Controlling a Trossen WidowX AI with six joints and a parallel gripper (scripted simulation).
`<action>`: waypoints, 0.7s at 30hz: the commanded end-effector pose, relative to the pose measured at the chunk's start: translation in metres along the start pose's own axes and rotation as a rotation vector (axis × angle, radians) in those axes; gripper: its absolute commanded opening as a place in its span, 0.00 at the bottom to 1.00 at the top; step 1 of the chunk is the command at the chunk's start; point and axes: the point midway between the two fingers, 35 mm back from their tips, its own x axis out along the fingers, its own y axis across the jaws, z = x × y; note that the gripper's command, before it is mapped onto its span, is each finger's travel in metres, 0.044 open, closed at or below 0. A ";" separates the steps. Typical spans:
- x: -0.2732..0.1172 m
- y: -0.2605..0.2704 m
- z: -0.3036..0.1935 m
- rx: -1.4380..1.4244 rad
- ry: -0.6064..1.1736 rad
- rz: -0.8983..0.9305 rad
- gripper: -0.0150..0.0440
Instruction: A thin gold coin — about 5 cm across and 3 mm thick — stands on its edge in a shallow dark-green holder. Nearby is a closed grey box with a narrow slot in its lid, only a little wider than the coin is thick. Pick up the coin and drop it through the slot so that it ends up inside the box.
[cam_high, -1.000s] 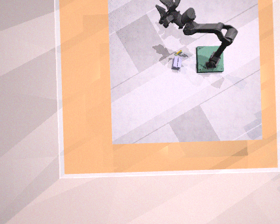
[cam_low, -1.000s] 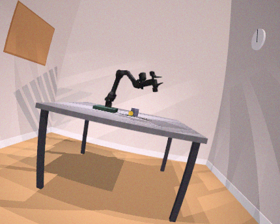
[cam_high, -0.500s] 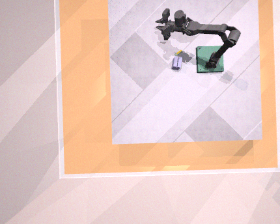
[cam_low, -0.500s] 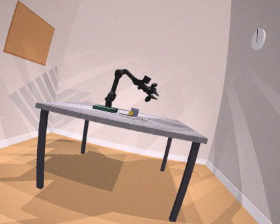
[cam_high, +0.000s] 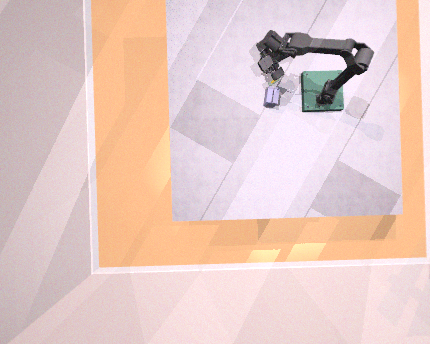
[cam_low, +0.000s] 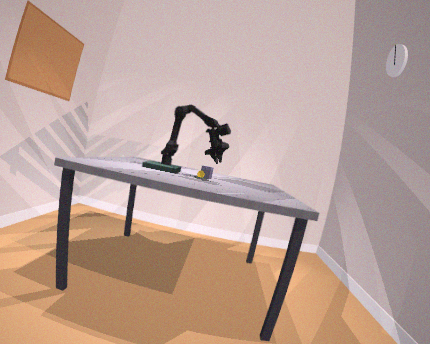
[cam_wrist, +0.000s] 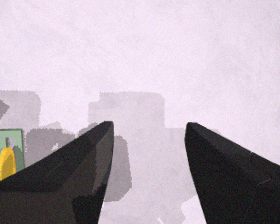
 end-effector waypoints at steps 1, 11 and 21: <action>-0.032 0.067 -0.033 0.071 0.200 0.286 0.53; -0.037 0.073 -0.041 0.078 0.230 0.322 0.53; 0.000 0.082 -0.053 0.078 0.230 0.322 0.53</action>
